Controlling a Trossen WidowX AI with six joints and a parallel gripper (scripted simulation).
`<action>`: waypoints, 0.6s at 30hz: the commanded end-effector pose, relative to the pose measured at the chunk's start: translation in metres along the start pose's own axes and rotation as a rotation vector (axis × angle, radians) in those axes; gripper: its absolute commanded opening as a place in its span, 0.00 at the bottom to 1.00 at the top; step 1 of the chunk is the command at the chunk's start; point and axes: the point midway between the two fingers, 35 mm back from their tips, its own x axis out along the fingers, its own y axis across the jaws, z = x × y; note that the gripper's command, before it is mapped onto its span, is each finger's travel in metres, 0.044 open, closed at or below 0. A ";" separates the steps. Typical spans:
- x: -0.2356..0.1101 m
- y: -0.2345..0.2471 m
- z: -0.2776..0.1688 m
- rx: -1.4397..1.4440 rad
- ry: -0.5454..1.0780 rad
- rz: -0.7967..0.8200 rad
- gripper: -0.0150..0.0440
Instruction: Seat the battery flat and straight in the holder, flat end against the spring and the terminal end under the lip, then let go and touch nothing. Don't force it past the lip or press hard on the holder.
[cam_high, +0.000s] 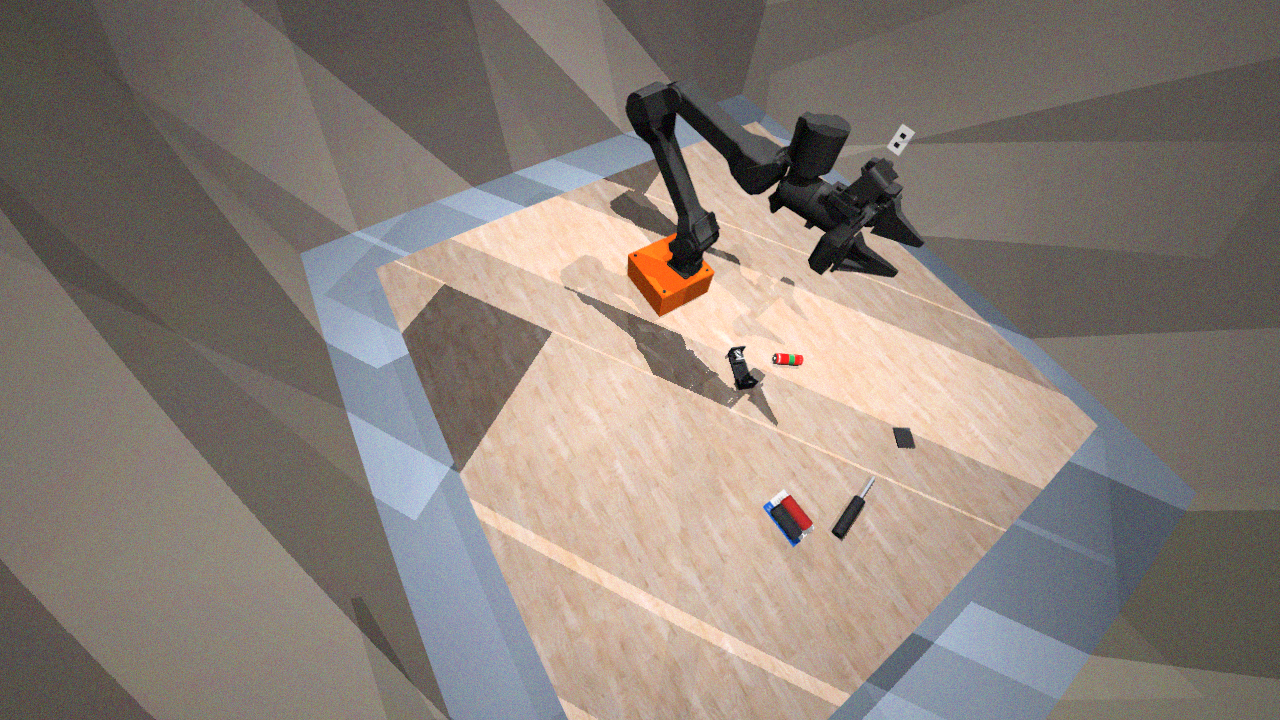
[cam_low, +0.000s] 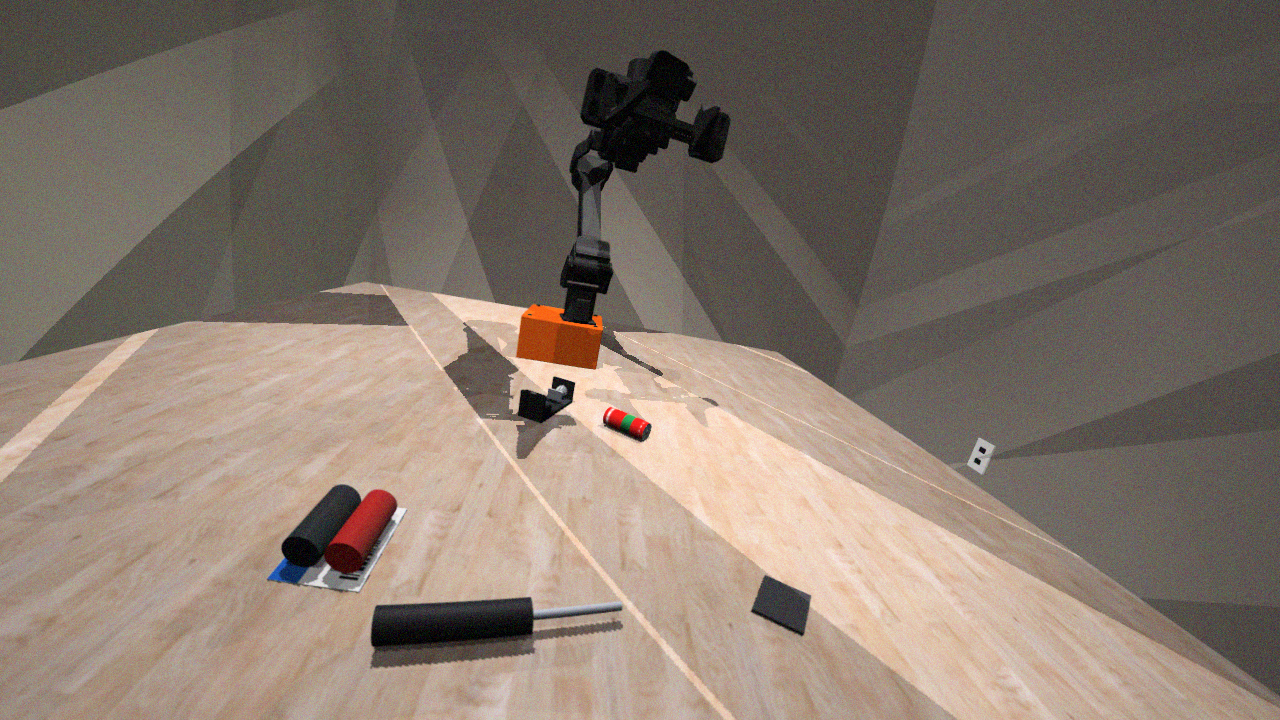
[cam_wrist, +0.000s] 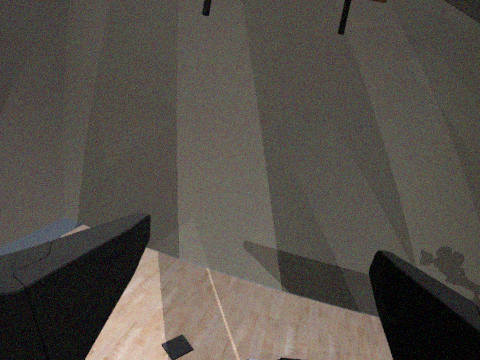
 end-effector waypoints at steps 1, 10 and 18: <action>0.001 0.000 -0.002 0.016 0.011 0.001 0.89; 0.044 0.012 -0.113 0.786 0.510 -0.174 0.67; 0.047 0.019 -0.171 1.140 0.721 -0.428 0.67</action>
